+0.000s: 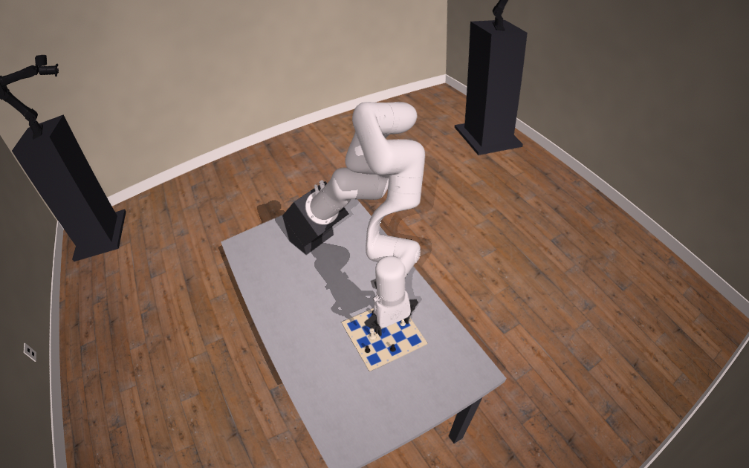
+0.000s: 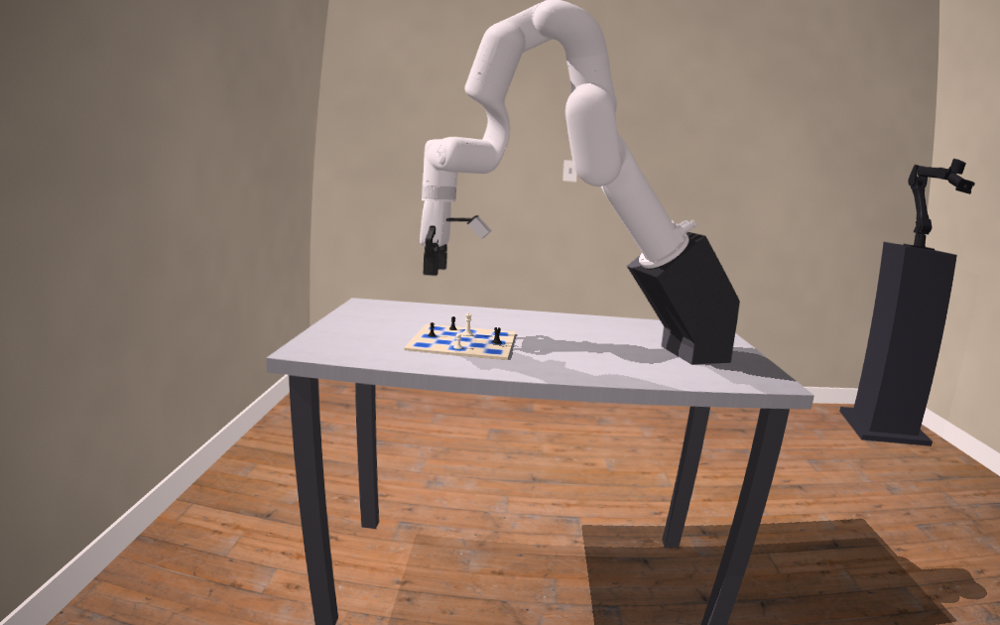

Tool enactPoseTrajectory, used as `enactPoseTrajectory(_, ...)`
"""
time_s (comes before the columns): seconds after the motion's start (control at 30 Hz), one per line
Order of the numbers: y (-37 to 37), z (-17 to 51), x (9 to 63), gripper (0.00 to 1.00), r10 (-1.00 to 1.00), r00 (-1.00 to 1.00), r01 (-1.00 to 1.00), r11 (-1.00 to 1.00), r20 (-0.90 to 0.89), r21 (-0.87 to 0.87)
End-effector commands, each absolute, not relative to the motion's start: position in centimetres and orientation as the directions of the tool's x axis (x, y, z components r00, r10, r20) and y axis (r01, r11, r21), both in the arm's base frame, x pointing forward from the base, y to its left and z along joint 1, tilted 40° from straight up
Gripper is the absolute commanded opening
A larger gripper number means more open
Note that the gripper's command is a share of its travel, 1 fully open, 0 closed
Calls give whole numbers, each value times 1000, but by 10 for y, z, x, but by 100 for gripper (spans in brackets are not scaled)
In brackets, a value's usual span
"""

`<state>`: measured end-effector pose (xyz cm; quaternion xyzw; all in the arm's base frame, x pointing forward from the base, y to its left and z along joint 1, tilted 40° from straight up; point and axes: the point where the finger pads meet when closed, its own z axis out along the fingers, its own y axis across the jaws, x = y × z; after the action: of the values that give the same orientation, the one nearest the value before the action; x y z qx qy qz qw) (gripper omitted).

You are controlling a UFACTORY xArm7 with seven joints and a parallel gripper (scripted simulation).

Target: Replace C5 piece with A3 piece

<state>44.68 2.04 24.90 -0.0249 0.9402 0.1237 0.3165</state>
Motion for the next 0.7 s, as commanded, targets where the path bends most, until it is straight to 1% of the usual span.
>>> enactPoseTrajectory(0.0,20,250,448,100,44,-798,-115,968,-601,223)
enactPoseTrajectory(0.1,20,249,449,100,112,-804,-59,963,-584,265)
enactPoseTrajectory(0.2,21,245,452,100,256,-803,64,935,-538,349)
enactPoseTrajectory(0.27,21,245,452,100,256,-803,64,935,-538,349)
enactPoseTrajectory(0.37,23,240,456,100,459,-768,242,854,-447,461)
enactPoseTrajectory(0.47,25,234,461,100,563,-731,333,788,-386,517)
enactPoseTrajectory(0.67,28,221,470,100,774,-597,531,578,-209,620)
